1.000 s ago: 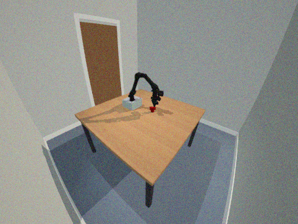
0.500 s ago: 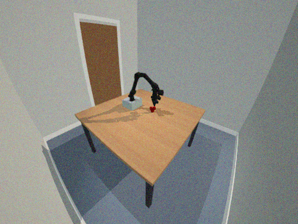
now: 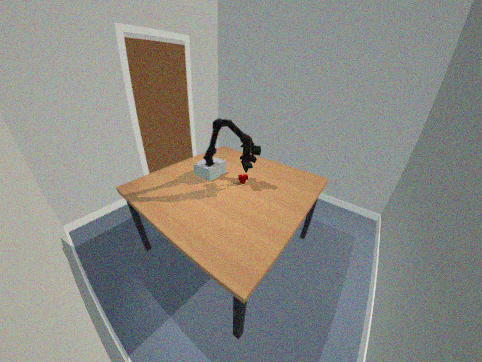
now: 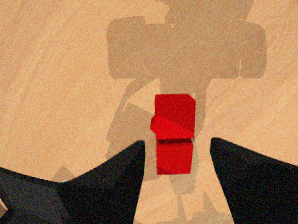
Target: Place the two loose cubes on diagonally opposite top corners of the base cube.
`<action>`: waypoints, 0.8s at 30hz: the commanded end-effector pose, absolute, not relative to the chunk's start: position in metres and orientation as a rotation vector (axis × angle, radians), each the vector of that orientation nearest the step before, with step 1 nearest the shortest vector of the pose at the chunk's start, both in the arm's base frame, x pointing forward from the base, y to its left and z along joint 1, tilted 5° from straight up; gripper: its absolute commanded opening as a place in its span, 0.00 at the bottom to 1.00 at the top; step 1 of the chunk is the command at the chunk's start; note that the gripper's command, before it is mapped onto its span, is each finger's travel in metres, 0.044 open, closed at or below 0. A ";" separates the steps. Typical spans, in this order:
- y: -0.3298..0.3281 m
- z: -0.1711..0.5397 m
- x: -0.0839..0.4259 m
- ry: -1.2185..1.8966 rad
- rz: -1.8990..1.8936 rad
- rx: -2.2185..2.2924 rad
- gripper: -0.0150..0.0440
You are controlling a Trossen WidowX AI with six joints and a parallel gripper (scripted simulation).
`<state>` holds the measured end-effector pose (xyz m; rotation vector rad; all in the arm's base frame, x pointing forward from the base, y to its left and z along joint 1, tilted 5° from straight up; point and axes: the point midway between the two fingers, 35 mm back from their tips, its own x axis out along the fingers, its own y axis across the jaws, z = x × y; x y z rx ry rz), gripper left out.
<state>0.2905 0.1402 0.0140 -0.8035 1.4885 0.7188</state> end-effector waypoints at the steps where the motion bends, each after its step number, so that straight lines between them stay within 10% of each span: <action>1: 0.142 0.022 0.293 1.474 0.714 -0.798 0.60; 21: 0.142 0.031 0.293 1.474 0.714 -0.798 0.60; 24: 0.142 0.034 0.292 1.479 0.717 -0.802 0.74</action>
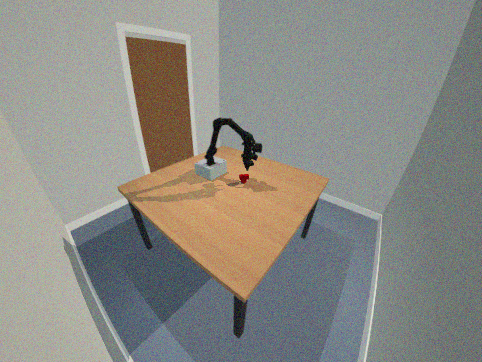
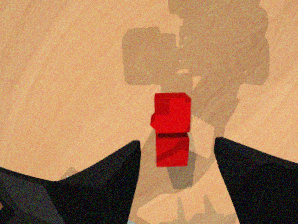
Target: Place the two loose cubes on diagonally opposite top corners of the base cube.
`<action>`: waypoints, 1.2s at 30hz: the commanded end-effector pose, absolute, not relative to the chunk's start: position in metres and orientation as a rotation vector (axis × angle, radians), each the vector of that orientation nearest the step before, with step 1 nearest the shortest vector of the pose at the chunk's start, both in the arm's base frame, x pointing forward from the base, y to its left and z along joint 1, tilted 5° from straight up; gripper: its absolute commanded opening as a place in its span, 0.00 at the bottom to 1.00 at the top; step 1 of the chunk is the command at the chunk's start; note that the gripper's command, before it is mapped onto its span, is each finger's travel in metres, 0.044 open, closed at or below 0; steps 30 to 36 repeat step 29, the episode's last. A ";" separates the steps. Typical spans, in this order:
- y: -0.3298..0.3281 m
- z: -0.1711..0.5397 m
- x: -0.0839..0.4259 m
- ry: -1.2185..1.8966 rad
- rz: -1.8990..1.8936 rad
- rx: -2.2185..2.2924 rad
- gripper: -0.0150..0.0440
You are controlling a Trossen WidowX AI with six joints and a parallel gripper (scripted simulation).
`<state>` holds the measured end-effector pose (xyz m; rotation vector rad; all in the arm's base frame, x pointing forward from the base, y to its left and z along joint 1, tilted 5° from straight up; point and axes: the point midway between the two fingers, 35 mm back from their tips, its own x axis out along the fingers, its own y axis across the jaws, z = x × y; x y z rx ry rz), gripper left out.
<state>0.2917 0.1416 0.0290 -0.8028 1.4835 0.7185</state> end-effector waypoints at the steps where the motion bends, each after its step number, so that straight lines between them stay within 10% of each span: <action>1: 0.142 0.035 0.292 1.480 0.718 -0.802 0.78; 5: 0.142 0.037 0.292 1.480 0.718 -0.803 0.93; 36: 0.235 0.035 0.217 1.489 0.728 -0.797 0.93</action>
